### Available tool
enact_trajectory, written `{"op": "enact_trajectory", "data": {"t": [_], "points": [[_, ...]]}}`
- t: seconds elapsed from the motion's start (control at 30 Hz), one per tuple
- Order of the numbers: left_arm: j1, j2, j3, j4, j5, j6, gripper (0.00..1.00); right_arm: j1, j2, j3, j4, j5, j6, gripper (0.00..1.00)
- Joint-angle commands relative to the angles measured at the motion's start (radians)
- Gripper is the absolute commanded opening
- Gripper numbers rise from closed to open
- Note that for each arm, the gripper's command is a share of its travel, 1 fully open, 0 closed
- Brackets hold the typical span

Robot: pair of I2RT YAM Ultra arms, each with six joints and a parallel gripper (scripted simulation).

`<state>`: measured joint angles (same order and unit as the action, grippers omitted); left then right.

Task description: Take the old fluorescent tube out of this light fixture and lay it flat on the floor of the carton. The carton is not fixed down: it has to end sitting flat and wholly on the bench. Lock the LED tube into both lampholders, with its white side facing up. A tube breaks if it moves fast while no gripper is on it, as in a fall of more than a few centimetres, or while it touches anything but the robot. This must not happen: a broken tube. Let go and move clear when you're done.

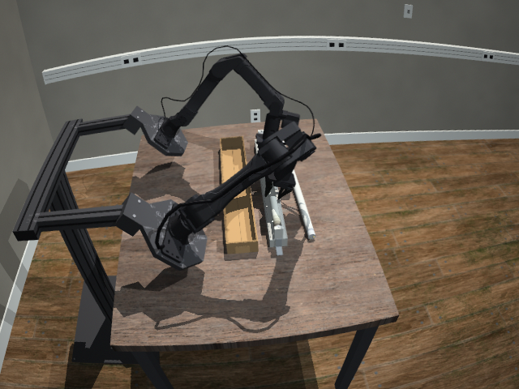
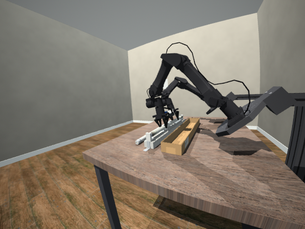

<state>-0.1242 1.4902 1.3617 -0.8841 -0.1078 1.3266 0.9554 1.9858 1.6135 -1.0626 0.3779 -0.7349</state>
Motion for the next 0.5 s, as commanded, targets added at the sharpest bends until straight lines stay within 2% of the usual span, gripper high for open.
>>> {"op": "enact_trajectory", "data": {"t": [0.0, 0.47], "points": [[-0.006, -0.023, 0.002, 0.0, 0.014, 0.01, 0.11, 0.027, -0.034, 0.01, 0.014, -0.017, -0.01, 0.49], [-0.006, -0.024, 0.014, 0.01, 0.014, 0.009, 0.11, 0.027, -0.033, 0.01, 0.004, -0.017, -0.01, 0.49]]}}
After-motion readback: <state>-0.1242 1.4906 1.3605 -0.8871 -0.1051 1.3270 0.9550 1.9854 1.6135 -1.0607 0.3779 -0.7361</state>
